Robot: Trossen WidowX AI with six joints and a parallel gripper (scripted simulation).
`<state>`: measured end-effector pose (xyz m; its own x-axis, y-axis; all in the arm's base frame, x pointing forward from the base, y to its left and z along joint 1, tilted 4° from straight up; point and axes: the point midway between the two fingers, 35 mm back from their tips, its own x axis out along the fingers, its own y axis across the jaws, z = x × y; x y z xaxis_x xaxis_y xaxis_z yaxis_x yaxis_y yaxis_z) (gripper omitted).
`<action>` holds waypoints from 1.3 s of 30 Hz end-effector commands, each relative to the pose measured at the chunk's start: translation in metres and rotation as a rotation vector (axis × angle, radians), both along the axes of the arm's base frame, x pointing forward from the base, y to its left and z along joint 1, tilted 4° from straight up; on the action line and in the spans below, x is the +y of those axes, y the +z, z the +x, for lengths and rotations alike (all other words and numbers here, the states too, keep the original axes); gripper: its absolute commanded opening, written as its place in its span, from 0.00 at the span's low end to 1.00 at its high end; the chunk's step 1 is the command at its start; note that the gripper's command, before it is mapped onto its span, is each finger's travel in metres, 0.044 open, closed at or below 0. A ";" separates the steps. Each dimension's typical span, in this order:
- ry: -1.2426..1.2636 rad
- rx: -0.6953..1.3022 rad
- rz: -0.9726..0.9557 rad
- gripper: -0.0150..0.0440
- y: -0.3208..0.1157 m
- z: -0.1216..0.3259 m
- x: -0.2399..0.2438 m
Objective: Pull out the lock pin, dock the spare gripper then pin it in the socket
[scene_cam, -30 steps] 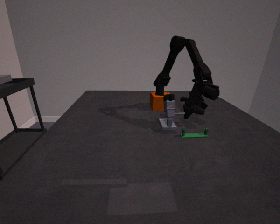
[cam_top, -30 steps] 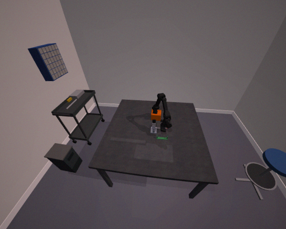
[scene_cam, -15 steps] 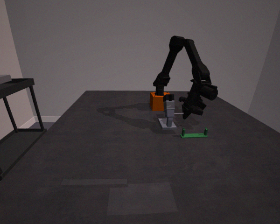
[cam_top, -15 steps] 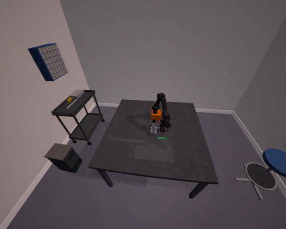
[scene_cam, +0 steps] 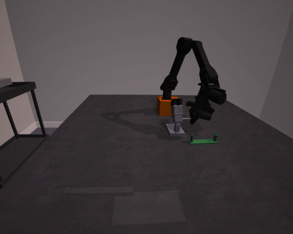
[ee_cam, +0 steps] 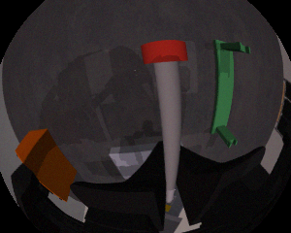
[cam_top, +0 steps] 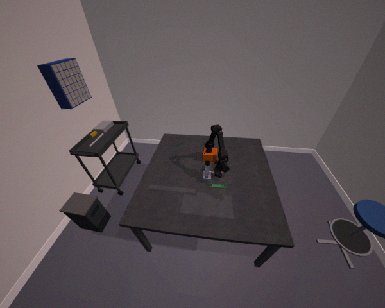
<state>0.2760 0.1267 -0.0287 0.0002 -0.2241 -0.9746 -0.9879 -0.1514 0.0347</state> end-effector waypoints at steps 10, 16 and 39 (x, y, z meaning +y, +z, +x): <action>0.004 -0.001 -0.005 0.25 0.000 0.001 -0.007; 0.004 -0.001 -0.005 0.25 0.000 0.001 -0.009; 0.004 -0.001 -0.004 0.25 -0.001 0.002 -0.020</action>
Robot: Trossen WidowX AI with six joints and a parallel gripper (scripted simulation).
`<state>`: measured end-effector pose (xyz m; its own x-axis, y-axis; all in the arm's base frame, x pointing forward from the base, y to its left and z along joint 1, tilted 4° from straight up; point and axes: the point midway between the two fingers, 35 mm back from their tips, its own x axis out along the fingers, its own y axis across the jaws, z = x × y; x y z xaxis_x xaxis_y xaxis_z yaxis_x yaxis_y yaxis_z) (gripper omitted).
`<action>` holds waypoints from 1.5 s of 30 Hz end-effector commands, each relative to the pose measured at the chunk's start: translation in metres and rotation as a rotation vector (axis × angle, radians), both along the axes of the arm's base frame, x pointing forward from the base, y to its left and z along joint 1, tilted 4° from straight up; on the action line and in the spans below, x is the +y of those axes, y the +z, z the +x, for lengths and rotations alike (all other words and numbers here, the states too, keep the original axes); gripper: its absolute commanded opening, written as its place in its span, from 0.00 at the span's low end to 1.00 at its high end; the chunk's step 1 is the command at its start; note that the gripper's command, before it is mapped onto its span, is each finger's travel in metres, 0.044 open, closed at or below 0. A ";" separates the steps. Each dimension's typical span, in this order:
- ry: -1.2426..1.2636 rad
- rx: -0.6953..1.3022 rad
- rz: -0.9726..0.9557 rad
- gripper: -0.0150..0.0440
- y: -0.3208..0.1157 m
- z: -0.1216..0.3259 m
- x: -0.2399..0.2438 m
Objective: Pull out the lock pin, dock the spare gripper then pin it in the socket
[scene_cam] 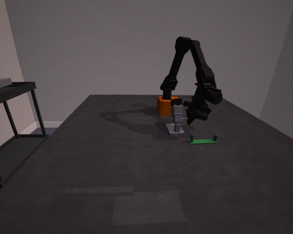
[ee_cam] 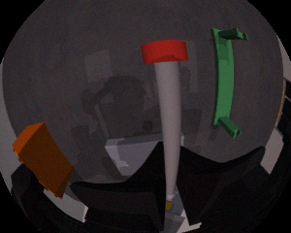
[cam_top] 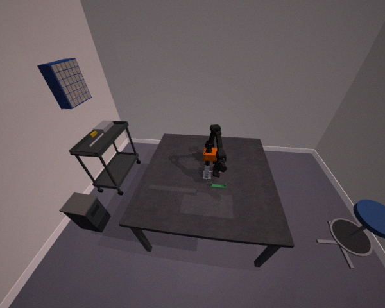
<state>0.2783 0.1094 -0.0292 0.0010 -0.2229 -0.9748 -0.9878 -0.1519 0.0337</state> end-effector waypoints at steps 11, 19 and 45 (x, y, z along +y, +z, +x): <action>0.003 -0.001 -0.005 0.25 0.000 0.001 -0.008; 0.004 -0.001 -0.005 0.25 0.000 0.001 -0.011; 0.003 -0.001 -0.004 0.25 -0.001 0.002 -0.019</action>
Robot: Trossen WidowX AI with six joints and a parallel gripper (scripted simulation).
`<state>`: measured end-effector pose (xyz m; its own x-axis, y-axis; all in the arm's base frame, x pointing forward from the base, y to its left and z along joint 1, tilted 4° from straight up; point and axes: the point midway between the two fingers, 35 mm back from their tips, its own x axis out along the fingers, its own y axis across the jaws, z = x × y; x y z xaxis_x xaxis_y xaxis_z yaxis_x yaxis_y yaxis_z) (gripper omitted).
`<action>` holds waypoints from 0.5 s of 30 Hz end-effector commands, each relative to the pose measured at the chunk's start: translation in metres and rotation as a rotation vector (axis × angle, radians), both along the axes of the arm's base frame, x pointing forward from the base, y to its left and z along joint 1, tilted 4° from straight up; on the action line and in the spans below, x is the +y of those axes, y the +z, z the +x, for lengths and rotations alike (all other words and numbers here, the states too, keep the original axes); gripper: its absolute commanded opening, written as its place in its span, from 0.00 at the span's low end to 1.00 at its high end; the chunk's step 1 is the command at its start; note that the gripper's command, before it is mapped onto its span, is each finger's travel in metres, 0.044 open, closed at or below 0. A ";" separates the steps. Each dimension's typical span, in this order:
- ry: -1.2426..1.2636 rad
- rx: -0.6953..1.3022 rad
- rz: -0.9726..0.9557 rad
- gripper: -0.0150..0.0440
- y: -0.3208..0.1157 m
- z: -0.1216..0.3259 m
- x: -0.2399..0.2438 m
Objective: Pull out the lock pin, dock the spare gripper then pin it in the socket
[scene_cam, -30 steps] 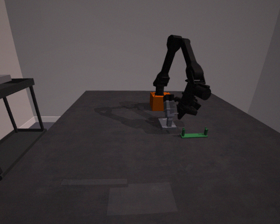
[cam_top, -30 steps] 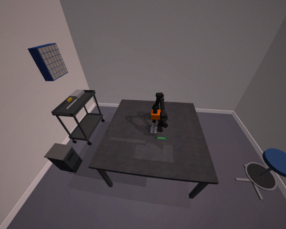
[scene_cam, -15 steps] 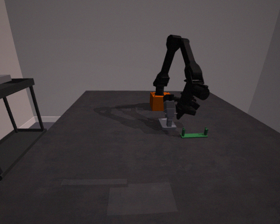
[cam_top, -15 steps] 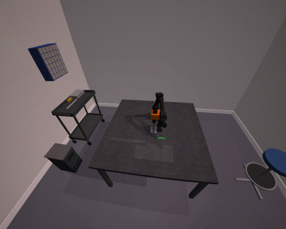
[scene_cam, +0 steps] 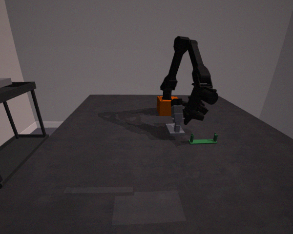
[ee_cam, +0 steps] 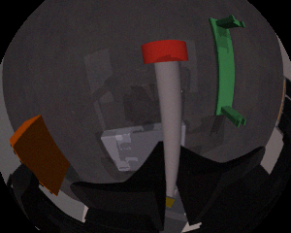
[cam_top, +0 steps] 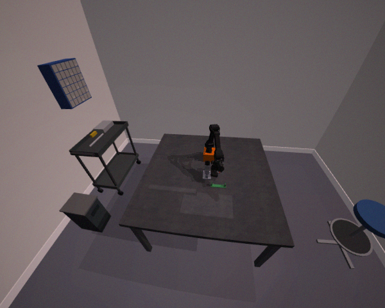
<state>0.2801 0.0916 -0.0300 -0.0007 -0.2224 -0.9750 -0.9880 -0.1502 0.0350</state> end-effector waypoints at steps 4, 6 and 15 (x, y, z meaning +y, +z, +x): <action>0.000 0.000 0.000 0.43 0.000 0.000 0.000; 0.000 0.000 0.000 0.52 0.000 0.000 0.000; 0.000 0.000 0.000 0.59 0.005 0.000 0.004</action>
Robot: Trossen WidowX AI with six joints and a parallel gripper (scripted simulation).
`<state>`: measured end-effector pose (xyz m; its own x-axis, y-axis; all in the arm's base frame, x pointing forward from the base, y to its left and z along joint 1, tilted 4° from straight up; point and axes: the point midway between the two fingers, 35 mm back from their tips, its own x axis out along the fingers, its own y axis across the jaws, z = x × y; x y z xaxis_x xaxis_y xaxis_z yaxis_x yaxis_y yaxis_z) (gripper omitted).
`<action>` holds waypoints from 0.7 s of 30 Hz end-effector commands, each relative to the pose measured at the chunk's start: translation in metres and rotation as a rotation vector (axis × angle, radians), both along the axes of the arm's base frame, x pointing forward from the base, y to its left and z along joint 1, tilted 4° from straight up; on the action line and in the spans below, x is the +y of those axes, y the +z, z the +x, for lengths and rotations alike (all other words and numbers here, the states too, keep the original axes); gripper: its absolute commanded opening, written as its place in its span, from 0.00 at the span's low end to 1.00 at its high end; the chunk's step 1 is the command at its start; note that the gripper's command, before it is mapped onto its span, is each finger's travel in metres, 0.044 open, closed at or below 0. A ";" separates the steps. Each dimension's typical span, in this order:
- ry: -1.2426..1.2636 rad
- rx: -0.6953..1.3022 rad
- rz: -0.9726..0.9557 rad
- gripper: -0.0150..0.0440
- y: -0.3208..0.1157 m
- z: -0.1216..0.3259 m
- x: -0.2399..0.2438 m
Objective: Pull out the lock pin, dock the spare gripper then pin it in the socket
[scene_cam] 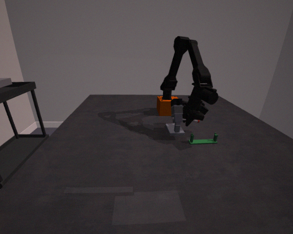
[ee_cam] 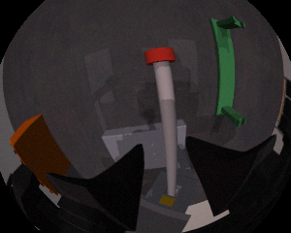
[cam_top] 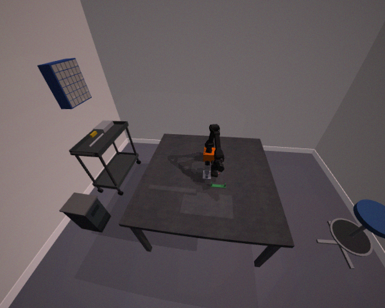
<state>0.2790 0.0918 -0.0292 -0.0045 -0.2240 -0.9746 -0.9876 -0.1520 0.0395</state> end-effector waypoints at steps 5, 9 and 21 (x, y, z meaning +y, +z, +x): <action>0.000 0.009 -0.004 0.59 0.013 -0.004 0.010; 0.002 0.018 -0.010 0.59 0.020 -0.007 0.014; 0.010 0.041 -0.030 0.59 0.040 -0.015 0.028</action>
<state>0.2636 0.1138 0.0043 -0.0452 -0.2576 -0.9652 -0.9829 -0.1614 0.0891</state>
